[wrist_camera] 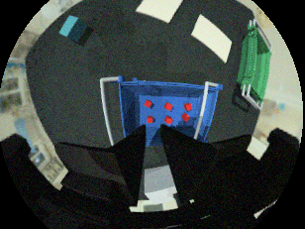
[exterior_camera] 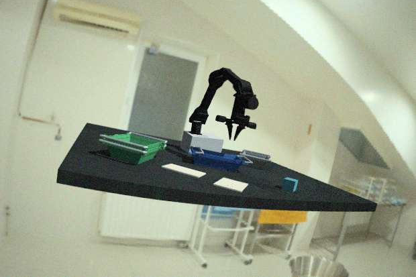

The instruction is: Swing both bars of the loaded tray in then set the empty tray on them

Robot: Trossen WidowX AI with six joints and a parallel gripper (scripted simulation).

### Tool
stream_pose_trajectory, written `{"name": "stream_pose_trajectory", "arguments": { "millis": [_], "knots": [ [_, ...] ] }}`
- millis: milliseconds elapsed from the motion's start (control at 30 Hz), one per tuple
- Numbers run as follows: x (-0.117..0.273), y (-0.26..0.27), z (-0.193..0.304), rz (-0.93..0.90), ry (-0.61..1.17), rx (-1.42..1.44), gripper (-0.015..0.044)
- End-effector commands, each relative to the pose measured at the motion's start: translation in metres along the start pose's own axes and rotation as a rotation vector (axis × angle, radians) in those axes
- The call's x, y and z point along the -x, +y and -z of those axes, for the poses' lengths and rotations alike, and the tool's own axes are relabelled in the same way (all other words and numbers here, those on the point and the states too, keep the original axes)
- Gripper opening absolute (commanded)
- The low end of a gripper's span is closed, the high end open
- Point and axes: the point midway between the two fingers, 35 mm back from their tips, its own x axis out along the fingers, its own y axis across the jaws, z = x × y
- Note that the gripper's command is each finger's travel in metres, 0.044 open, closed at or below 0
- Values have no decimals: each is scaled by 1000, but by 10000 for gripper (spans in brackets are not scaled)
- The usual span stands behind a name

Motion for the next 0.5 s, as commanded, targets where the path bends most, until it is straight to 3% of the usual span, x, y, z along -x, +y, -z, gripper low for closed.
{"name": "stream_pose_trajectory", "arguments": {
  "millis": [0, 100, 467],
  "knots": [
    [-25, 63, 10, -2, -18, -2, 85],
    [-42, 98, 22, -3, -20, -4, 85],
    [-49, 100, 22, -3, -20, -4, 85]
  ]
}}
